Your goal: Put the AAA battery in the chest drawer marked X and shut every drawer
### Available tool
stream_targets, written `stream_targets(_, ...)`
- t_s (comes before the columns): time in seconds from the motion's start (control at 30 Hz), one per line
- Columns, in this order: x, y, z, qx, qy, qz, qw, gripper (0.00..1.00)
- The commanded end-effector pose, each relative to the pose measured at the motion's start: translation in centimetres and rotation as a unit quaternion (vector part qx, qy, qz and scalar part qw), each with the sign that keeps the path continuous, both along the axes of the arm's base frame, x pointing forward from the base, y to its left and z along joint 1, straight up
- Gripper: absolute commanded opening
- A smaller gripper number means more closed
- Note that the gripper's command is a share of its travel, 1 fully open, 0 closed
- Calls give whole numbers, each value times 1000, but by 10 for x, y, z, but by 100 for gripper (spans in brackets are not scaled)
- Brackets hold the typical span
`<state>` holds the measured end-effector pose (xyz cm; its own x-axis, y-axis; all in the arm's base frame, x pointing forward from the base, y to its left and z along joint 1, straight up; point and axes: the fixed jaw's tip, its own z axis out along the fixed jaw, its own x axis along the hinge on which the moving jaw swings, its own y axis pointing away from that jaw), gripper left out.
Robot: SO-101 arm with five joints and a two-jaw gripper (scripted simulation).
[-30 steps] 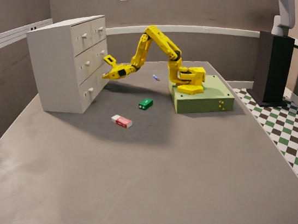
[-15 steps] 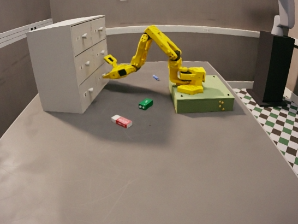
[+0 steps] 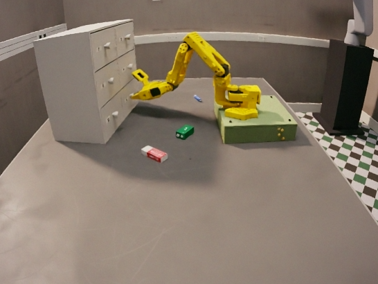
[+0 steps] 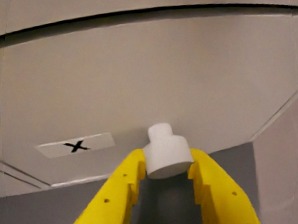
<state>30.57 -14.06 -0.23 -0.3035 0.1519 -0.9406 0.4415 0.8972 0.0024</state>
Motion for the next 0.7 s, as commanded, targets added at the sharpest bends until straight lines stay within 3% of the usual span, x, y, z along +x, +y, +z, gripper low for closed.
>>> stream_targets(0.0, 3, 9, -2, 6, -1, 13, 1000, 0)
stream_targets(0.67, 1, 7, -1, 6, 0, 10, 1000, 0)
